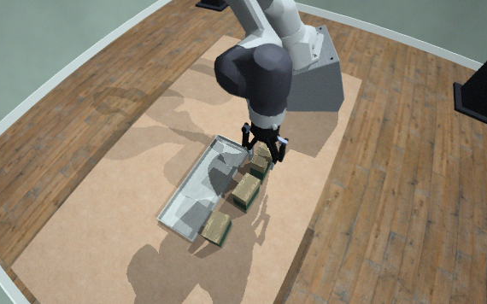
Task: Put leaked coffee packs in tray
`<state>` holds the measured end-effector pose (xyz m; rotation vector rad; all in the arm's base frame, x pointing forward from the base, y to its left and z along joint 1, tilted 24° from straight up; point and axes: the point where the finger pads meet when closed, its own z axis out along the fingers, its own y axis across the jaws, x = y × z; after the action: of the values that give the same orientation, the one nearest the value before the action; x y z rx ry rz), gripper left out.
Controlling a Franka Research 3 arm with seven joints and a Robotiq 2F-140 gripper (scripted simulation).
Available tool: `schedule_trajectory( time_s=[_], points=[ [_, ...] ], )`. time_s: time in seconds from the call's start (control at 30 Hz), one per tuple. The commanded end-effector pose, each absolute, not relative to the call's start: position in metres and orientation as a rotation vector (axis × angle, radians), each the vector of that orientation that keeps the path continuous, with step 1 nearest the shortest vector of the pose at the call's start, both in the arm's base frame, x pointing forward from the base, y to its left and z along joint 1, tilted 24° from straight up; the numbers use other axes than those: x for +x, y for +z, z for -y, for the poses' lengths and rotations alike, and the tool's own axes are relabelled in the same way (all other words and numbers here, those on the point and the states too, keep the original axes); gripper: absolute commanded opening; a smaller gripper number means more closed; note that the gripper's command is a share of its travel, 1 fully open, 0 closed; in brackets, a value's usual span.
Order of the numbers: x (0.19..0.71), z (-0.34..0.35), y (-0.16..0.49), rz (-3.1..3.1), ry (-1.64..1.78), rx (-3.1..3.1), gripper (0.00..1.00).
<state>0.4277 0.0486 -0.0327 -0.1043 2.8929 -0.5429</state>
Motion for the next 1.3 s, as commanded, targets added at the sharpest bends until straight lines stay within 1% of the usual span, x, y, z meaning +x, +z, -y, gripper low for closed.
schedule_trajectory(
  time_s=[0.0,0.2,0.6,1.07,1.17,1.27],
  points=[
    [0.427,-0.051,-0.027,-2.892,-0.544,-0.103,0.55],
    [0.423,-0.057,-0.012,-2.892,-0.544,-0.103,0.55],
    [0.412,-0.076,0.039,-2.892,-0.544,-0.103,0.55],
    [0.412,-0.078,0.043,-2.892,-0.544,-0.102,0.55],
    [0.436,-0.084,0.048,-2.887,-0.539,-0.069,0.55],
    [0.488,-0.091,0.058,-2.879,-0.531,0.002,0.55]
  ],
)
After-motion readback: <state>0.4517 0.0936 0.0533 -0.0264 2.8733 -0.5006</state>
